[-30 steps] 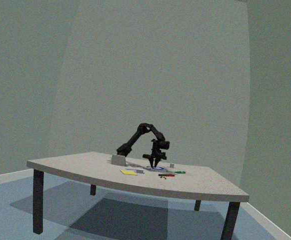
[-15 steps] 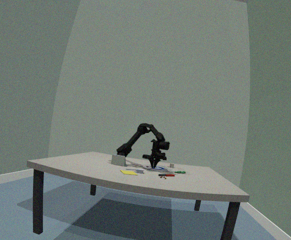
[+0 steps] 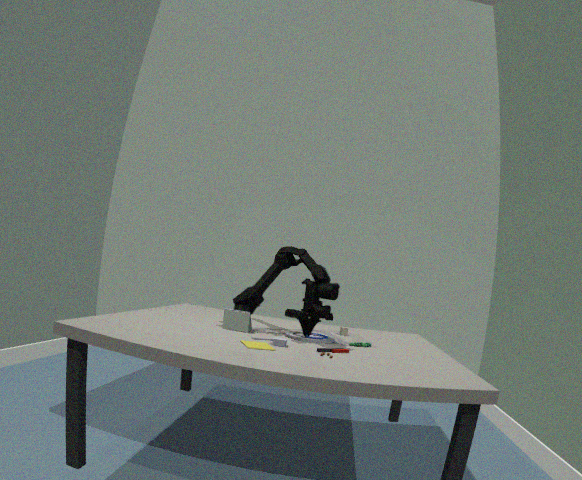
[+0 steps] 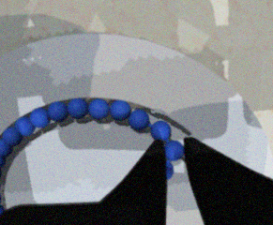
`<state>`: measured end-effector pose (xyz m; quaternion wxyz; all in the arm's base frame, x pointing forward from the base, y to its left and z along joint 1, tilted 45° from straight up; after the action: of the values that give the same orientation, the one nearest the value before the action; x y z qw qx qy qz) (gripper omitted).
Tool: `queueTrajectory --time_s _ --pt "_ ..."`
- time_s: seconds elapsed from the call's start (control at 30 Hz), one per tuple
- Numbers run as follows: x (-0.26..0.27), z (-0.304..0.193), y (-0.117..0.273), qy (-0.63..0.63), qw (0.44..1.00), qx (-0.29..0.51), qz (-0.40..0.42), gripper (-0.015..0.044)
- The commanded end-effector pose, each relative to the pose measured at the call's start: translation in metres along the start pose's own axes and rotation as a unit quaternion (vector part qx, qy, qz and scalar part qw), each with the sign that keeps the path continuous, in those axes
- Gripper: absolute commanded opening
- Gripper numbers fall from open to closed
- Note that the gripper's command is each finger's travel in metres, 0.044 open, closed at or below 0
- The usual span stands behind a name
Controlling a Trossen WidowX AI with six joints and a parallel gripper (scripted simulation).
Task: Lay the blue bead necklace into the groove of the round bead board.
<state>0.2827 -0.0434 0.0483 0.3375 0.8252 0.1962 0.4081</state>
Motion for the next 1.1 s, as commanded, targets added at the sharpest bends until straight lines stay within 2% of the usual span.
queueTrajectory --time_s 0.0,1.0,1.07 --pt "0.0001 0.0 0.0001 0.0 1.0 0.0 0.0 0.0" --pt "-0.0049 0.0001 -0.0021 -0.004 1.0 0.003 0.002 0.0" --pt "-0.0045 0.0019 0.0008 -0.001 1.0 -0.001 0.003 0.0052"
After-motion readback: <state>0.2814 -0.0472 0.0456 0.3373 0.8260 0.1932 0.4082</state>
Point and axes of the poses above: the point midway between the two fingers, 35 mm back from their tips, its own y axis back along the fingers, its own x axis across the jaws, z = x × y, the point moved 7 cm from there along y, back along the fingers, and after that the axes turned 15 degrees about y, right-handed, at the moved point
